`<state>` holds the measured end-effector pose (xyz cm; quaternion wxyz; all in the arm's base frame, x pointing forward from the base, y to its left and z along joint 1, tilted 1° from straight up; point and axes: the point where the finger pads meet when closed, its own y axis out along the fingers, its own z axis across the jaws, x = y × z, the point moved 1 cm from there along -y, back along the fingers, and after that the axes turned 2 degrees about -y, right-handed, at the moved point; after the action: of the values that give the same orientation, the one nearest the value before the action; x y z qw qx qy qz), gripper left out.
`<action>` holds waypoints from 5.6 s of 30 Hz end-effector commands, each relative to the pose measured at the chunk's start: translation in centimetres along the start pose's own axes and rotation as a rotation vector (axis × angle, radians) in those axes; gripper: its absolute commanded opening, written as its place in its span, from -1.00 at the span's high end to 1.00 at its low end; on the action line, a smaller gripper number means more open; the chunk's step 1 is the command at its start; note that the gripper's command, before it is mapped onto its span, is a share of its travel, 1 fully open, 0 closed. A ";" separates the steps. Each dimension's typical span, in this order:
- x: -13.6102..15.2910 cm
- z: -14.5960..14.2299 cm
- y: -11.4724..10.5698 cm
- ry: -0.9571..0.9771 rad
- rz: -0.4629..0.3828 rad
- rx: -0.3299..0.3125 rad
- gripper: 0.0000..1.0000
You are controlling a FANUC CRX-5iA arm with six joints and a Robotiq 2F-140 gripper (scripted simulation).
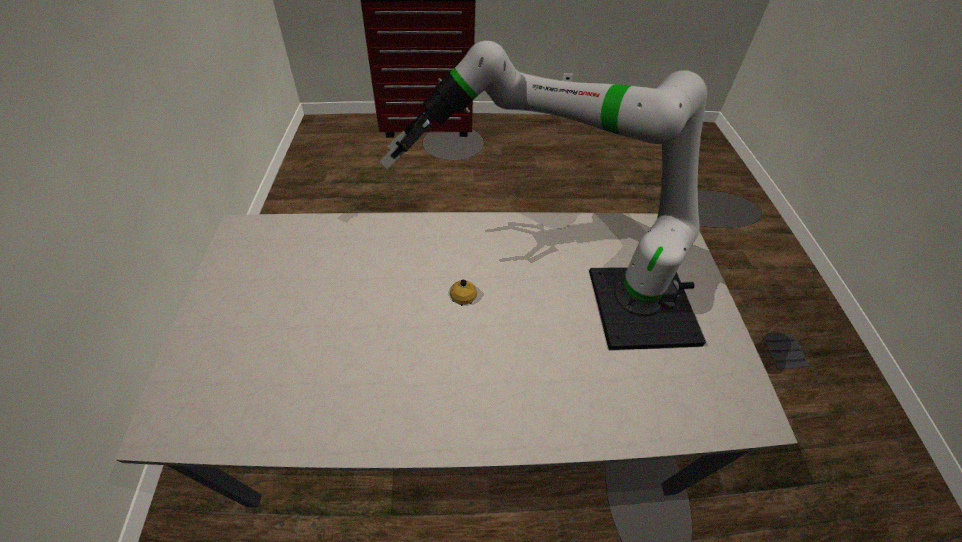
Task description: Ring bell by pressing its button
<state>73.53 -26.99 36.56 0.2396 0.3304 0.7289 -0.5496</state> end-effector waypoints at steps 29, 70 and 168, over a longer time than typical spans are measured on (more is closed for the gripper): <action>28.1 -14.5 4.7 0.019 -0.719 0.225 -1.00; 32.0 -14.4 3.2 0.015 -0.807 0.347 1.00; 36.2 -11.8 6.8 0.015 -0.807 0.347 1.00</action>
<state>54.60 -6.50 9.74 -0.0588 0.0584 0.6981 -0.7112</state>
